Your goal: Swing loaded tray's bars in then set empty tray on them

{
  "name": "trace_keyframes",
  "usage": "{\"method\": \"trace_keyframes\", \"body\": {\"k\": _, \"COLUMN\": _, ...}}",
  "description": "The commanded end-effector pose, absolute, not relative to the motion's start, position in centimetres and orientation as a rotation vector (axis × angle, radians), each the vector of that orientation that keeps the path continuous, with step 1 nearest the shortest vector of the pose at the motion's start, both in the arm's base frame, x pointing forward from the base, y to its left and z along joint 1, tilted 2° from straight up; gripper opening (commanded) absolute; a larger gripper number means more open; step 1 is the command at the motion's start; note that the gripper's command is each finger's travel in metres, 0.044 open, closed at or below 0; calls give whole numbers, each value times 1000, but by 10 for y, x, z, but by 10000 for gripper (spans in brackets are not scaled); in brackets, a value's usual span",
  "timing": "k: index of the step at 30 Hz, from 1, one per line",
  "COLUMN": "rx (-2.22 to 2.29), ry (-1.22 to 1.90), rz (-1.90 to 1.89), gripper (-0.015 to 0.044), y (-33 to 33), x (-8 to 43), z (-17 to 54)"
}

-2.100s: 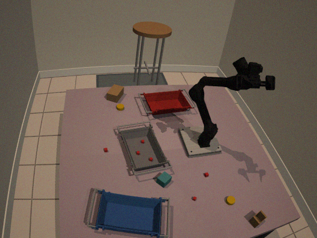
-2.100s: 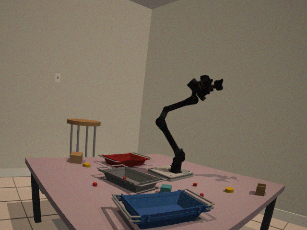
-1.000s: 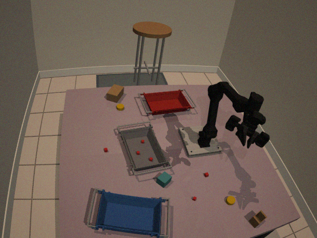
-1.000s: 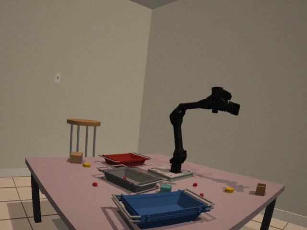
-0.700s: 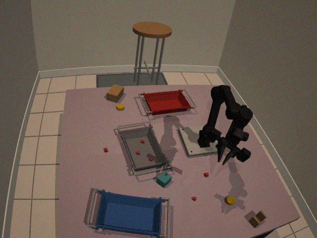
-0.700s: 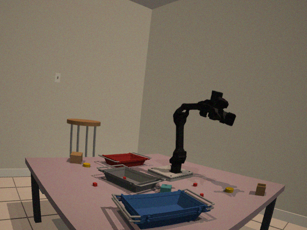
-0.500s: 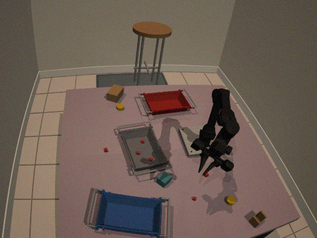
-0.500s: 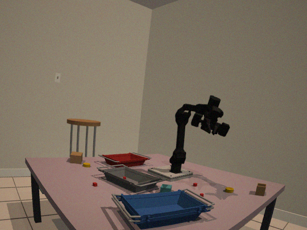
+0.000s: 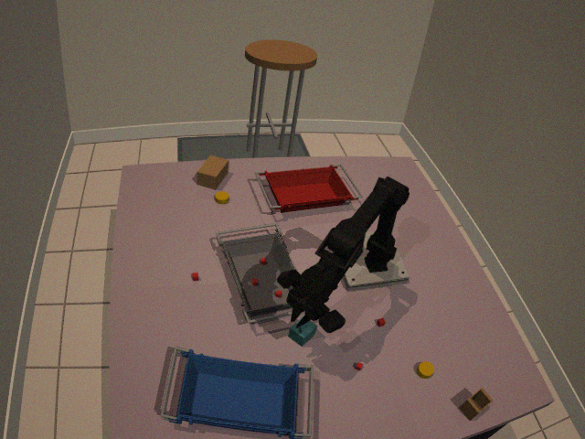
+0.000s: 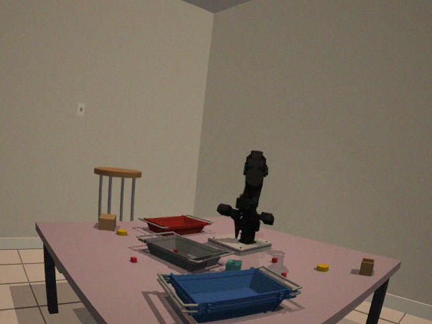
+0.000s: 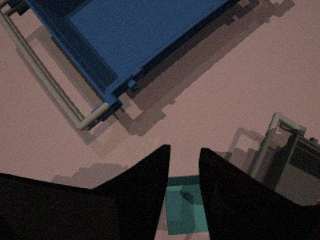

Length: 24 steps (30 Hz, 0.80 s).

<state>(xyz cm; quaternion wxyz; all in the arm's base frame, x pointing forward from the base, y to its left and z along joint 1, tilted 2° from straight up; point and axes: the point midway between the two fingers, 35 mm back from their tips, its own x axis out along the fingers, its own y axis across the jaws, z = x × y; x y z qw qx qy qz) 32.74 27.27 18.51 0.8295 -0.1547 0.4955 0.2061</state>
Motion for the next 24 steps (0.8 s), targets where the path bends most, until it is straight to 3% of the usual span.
{"method": "trace_keyframes", "body": {"k": 1, "rx": -215, "ry": 1299, "rz": 286, "gripper": 80, "y": 223, "x": 340, "z": 149}}
{"method": "trace_keyframes", "body": {"k": 6, "rx": -97, "ry": 1504, "rz": 147, "gripper": 80, "y": 181, "x": 342, "z": 123}}
{"method": "trace_keyframes", "body": {"k": 24, "rx": -97, "ry": 1504, "rz": 147, "gripper": 80, "y": 183, "x": 346, "z": 81}}
